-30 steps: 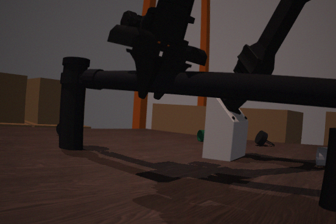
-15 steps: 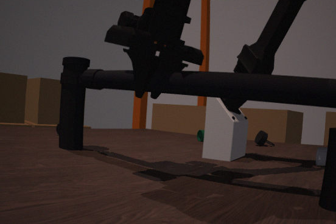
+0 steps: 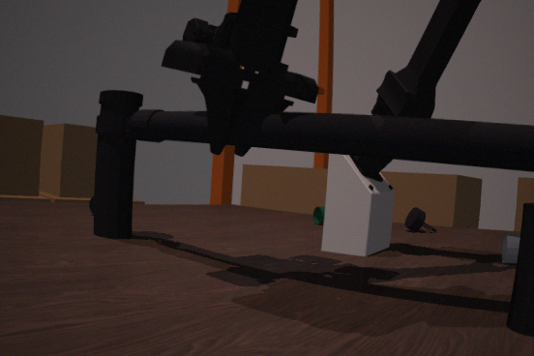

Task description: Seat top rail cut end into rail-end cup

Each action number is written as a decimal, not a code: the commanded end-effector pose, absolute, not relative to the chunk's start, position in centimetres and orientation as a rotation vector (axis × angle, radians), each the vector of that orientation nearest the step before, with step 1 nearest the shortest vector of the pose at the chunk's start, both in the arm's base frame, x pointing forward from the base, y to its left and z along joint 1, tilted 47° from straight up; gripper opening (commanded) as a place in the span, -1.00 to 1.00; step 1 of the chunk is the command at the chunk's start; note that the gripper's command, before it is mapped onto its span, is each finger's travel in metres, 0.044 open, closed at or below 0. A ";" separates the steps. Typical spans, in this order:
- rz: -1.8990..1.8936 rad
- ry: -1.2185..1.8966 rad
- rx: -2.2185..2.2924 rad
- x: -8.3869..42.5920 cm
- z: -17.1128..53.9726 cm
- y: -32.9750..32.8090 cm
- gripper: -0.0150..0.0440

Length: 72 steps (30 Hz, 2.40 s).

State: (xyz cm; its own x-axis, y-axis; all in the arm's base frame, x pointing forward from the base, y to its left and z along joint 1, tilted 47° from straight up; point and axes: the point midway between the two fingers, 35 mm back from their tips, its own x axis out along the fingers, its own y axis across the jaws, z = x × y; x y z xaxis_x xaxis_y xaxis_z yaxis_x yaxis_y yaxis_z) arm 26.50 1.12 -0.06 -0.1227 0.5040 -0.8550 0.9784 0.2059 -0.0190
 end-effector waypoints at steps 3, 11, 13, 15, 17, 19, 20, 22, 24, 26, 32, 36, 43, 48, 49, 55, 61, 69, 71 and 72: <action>-0.820 1.723 1.389 26.6 -0.3 0.3 -0.49; -0.820 1.723 1.389 26.6 -0.6 0.0 -0.49; -0.820 1.723 1.389 26.6 -0.6 -0.1 -0.49; -0.820 1.723 1.389 26.6 -0.7 -0.2 -0.49; -0.820 1.723 1.389 26.6 -0.8 -0.2 -0.49; -0.820 1.723 1.389 26.7 -0.9 -0.3 -0.49; -0.820 1.723 1.389 26.7 -0.9 -0.3 -0.49; -0.820 1.722 1.389 26.7 -0.9 -0.4 -0.49; -0.820 1.722 1.389 26.7 -1.0 -0.5 -0.49; -0.820 1.722 1.389 26.7 -1.1 -0.5 -0.49; -0.820 1.722 1.389 26.7 -1.3 -0.7 -0.49; -0.803 1.738 1.399 26.7 -1.1 0.0 -0.49; -0.803 1.738 1.399 26.7 -1.1 0.0 -0.49; -0.803 1.738 1.399 26.7 -1.1 0.0 -0.05; -0.803 1.738 1.399 26.7 -1.1 0.0 0.04; -0.803 1.738 1.399 26.7 -0.6 0.0 0.58; -0.803 1.739 1.399 26.8 2.8 0.0 1.00; -0.803 1.740 1.399 26.7 4.5 0.1 1.00; -0.797 1.733 1.396 26.9 4.6 -0.3 1.00; -0.797 1.733 1.396 27.0 5.2 -0.6 1.00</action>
State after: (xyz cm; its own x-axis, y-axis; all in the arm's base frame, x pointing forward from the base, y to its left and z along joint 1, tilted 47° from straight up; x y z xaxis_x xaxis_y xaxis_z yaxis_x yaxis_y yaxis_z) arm 26.76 -0.03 4.29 -0.1207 0.5076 -0.8531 0.9784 0.2062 -0.0157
